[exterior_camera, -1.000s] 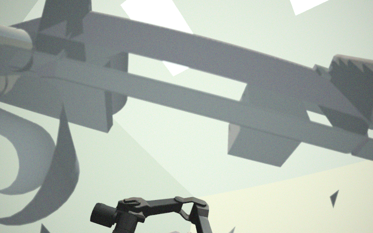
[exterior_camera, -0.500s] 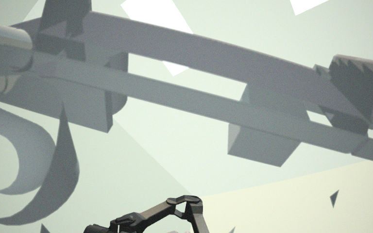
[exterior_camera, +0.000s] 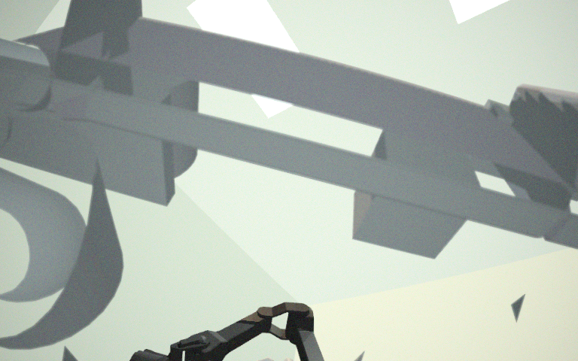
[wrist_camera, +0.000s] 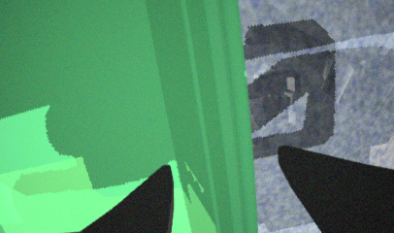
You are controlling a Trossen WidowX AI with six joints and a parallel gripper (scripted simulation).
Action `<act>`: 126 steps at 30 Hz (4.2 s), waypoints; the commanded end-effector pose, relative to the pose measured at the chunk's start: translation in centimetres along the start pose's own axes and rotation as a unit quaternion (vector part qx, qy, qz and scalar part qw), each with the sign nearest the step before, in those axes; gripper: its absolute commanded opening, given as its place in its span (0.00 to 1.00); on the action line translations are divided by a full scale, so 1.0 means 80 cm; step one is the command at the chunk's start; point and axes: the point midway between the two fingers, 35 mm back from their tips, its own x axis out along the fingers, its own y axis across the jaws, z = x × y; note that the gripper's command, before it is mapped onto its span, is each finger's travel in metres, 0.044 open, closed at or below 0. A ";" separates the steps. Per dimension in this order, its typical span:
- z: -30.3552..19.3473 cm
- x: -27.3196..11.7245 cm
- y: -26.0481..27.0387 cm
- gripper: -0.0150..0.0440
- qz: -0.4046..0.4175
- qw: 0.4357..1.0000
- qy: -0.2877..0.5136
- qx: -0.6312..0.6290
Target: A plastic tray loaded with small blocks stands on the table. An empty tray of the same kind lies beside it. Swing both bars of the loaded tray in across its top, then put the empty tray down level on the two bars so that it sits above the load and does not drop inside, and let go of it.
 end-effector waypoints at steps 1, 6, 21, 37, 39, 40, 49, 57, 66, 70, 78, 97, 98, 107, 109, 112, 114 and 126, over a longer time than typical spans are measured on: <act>-0.001 0.000 0.001 0.65 0.001 1.000 0.002 -0.003; -0.001 0.000 0.001 0.60 0.001 1.000 0.002 -0.003; -0.001 0.000 0.001 0.43 0.001 1.000 0.002 -0.003; -0.004 -0.023 0.003 0.25 -0.001 1.000 0.004 -0.002; -0.004 -0.037 0.004 0.25 -0.001 1.000 0.004 -0.001; -0.005 -0.044 0.004 0.25 -0.001 1.000 0.004 -0.001; -0.001 -0.099 0.000 0.25 -0.001 1.000 0.004 -0.002; -0.003 -0.109 0.000 0.25 -0.003 1.000 0.006 -0.001; -0.009 -0.161 -0.002 0.25 -0.010 1.000 0.010 0.000; -0.008 -0.185 -0.004 0.25 -0.010 1.000 0.009 -0.001; -0.002 -0.217 -0.007 0.25 -0.005 1.000 0.006 -0.003; -0.002 -0.217 -0.007 0.25 -0.005 1.000 0.006 -0.003; -0.002 -0.217 -0.007 0.25 -0.005 1.000 0.006 -0.003; -0.019 -0.216 -0.004 0.25 -0.008 1.000 0.010 -0.020; -0.029 -0.215 -0.002 0.25 -0.009 0.999 0.012 -0.029; -0.044 -0.214 0.000 0.25 -0.011 0.999 0.015 -0.044; -0.054 -0.214 0.001 0.25 -0.012 0.998 0.017 -0.054; -0.117 -0.214 0.000 0.25 -0.018 0.993 0.026 -0.112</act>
